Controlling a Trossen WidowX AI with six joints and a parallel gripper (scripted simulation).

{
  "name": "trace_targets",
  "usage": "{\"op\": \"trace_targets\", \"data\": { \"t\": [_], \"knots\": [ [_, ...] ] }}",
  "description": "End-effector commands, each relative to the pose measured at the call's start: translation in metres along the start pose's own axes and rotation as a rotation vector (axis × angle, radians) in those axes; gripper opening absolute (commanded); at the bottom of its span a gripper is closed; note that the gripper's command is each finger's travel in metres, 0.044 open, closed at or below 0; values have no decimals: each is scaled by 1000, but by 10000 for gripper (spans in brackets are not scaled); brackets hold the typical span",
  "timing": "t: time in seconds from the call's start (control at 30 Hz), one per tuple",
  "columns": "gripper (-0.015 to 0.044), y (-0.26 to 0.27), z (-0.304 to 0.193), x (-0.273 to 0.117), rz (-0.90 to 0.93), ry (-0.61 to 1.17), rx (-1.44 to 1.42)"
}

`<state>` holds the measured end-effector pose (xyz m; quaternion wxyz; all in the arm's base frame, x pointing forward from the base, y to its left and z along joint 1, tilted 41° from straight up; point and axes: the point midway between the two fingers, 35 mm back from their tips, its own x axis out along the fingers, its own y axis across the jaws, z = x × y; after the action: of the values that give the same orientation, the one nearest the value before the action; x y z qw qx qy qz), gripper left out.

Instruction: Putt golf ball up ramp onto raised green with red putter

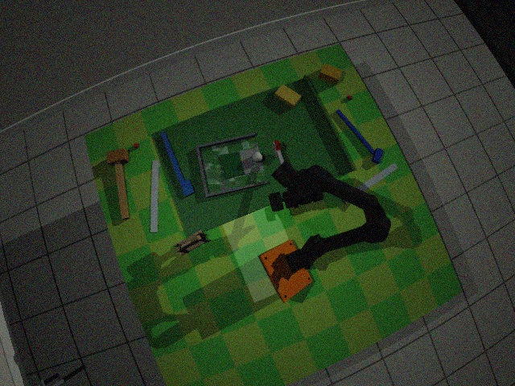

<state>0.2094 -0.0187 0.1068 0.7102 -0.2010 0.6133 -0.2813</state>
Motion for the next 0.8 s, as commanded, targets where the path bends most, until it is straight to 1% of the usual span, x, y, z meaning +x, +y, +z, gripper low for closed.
{"op": "trace_targets", "data": {
  "t": [0.0, 0.43, 0.47, 0.5, 0.77],
  "knots": [
    [0, 5, -1, -5, -3, -5, 9],
    [0, 6, -1, -59, -3, -3, 8],
    [0, 6, -1, -60, -3, -3, 8],
    [0, 5, -2, -50, -4, 0, 4],
    [0, 5, -2, -50, -4, 0, 4]
  ]
}}
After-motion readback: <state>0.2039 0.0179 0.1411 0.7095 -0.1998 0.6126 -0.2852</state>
